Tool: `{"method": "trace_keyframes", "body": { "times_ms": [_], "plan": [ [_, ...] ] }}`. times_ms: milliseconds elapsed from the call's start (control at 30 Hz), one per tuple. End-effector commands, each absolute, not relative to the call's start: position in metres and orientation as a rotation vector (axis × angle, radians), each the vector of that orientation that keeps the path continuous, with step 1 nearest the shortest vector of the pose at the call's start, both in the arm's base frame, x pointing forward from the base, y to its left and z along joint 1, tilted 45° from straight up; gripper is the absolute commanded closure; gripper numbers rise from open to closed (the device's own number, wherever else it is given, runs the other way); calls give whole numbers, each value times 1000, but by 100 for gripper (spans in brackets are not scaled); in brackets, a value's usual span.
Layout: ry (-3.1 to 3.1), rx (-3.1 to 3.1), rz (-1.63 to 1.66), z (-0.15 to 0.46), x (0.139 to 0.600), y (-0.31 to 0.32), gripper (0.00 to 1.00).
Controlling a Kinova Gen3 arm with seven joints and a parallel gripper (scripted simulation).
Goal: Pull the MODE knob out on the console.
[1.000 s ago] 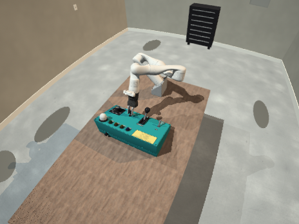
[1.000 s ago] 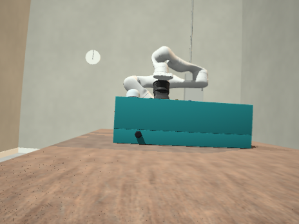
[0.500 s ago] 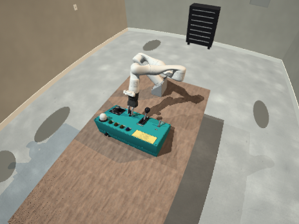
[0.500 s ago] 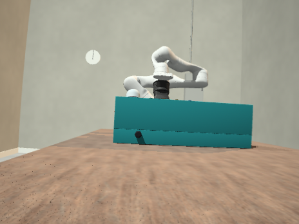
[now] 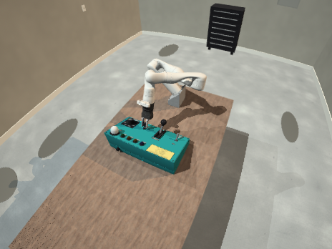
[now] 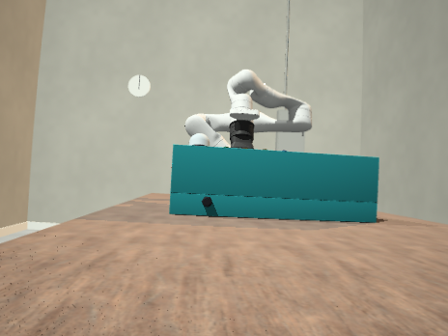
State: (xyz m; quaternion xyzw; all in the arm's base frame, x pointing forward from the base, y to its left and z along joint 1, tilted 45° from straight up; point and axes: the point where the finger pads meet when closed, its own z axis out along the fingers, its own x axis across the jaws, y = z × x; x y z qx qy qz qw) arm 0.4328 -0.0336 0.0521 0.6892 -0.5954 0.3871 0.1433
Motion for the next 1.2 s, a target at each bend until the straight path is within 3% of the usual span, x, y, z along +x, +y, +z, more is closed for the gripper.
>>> {"method": "trace_keyframes", "body": {
  "times_ms": [0, 1167],
  "plan": [
    [-1717, 1990, 1118, 53, 433, -33, 100],
    [-1717, 1990, 1118, 57, 431, -28, 100]
  ]
}}
